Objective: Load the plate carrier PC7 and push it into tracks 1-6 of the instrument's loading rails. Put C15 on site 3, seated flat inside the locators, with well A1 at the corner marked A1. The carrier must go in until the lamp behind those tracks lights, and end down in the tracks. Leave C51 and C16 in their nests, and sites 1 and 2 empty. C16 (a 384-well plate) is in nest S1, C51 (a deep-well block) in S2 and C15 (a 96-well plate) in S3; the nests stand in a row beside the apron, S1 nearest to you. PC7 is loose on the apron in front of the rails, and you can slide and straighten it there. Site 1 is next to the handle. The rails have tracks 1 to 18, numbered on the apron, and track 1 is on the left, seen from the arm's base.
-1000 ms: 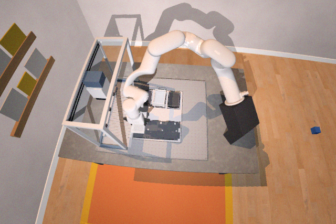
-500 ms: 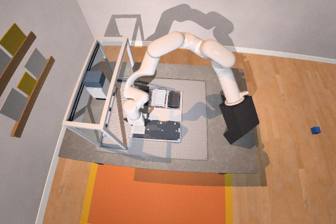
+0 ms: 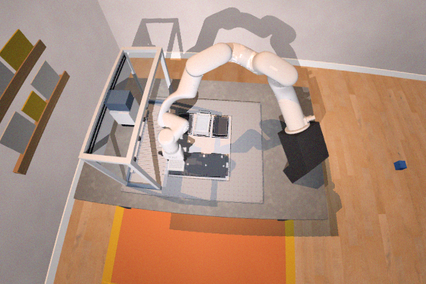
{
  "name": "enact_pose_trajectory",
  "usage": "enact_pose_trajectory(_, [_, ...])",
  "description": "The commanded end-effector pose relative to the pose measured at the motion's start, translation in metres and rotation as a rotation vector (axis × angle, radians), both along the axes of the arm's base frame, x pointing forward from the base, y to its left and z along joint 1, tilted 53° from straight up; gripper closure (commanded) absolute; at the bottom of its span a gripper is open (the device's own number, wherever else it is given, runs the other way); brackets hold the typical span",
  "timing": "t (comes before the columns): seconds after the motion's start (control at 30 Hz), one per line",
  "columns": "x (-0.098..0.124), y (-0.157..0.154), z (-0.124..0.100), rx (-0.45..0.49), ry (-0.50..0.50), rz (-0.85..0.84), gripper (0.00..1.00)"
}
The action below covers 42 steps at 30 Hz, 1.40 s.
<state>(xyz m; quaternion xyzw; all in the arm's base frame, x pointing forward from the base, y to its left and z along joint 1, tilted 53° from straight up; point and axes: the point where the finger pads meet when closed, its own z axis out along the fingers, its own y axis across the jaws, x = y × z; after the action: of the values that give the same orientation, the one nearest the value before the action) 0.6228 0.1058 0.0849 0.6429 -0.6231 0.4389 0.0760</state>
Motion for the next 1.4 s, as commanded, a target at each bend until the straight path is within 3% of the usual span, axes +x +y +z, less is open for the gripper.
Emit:
enact_pose_trajectory(0.0, [0.005,-0.004,-0.004,0.001,-0.003,0.002,1.00])
enact_pose_trajectory(1.37, [0.030,-0.039,-0.037,0.001,-0.003,0.002,1.00])
